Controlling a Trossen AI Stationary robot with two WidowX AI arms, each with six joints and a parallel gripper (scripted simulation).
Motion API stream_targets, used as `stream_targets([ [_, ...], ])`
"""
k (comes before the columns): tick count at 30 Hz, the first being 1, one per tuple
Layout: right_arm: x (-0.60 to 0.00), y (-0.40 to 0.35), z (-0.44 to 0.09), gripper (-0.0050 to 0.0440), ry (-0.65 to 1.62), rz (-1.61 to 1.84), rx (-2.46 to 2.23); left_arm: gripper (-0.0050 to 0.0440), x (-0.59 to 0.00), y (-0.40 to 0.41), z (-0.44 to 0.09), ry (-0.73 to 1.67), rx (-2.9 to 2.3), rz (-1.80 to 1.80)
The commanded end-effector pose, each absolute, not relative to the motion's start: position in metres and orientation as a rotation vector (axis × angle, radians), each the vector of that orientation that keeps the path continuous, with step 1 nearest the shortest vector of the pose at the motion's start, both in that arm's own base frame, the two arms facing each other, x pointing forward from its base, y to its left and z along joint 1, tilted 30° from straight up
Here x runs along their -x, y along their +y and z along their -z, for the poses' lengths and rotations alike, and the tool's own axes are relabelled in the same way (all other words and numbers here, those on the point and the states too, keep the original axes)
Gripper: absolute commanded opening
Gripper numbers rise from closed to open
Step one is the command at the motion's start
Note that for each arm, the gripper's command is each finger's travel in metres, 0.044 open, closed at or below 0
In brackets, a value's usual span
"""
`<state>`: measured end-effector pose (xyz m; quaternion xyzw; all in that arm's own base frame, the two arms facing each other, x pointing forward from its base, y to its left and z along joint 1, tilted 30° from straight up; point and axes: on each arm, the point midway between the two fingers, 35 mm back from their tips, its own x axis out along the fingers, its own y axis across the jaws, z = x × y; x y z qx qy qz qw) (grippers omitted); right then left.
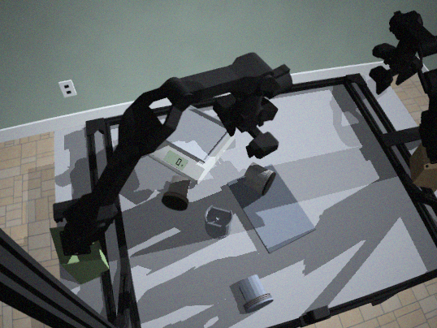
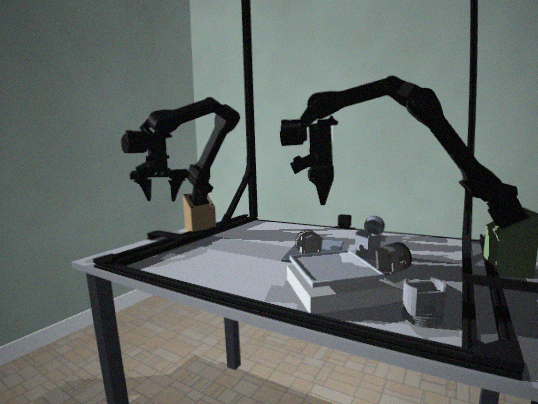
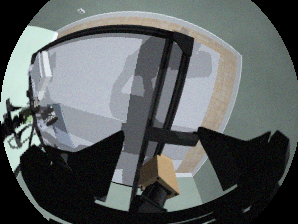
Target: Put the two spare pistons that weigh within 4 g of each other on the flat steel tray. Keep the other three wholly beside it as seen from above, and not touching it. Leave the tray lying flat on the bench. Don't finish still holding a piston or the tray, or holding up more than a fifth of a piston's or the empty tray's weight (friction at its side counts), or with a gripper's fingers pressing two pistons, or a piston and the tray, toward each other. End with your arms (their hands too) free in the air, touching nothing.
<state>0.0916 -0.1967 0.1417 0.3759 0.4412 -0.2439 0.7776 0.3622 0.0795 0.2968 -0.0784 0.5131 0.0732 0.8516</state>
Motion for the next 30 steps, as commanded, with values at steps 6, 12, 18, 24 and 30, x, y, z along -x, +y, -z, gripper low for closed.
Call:
stream_targets([
  [6, -0.092, -0.197, -0.142, 0.0440, 0.953, 0.525, -0.813, 0.0378, -0.329, 0.107, -0.285, 1.079, 0.232, -0.190],
  [12, -0.092, -0.197, -0.142, 0.0440, 0.953, 0.525, -0.813, 0.0378, -0.313, 0.117, -0.278, 1.078, 0.266, -0.209],
  [18, -0.092, -0.197, -0.142, 0.0440, 0.953, 0.525, -0.813, 0.0378, -0.290, 0.131, -0.266, 1.075, 0.300, -0.227],
  [24, -0.092, -0.197, -0.142, 0.0440, 0.953, 0.525, -0.813, 0.0378, -0.269, 0.140, -0.255, 1.069, 0.334, -0.245],
  [30, -0.092, -0.197, -0.142, 0.0440, 0.953, 0.525, -0.813, 0.0378, -0.248, 0.147, -0.243, 1.054, 0.392, -0.276],
])
